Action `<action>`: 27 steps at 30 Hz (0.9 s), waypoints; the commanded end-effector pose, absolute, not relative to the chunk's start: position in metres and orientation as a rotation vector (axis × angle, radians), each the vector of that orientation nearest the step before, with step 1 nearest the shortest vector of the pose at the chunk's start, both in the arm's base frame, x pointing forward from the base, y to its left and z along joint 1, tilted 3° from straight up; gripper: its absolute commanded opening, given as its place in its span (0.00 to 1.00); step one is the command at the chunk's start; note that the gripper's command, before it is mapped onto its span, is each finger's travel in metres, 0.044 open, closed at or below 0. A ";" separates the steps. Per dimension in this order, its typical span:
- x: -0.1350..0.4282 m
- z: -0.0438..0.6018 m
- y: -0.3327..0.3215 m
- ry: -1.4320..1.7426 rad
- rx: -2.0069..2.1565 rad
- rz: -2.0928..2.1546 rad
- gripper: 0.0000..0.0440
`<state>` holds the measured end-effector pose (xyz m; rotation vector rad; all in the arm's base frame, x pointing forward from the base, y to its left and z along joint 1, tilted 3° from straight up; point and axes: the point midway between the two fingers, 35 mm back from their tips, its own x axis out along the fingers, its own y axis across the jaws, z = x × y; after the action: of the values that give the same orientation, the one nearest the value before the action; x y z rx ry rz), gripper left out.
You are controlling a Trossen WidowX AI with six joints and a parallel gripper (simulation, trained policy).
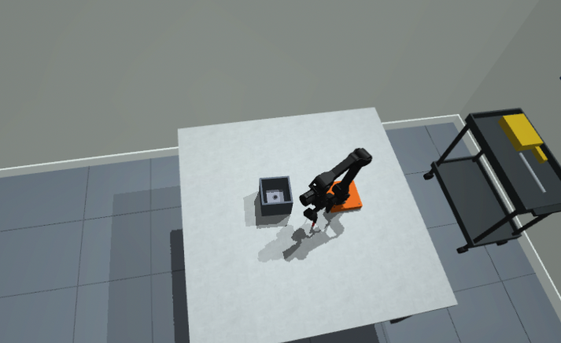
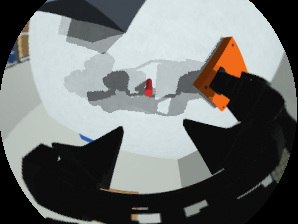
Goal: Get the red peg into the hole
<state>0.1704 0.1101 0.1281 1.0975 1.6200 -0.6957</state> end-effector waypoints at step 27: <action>0.173 0.040 0.096 1.477 1.077 -1.054 0.77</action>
<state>0.1718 0.0965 0.0460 1.0766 1.4864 -1.0441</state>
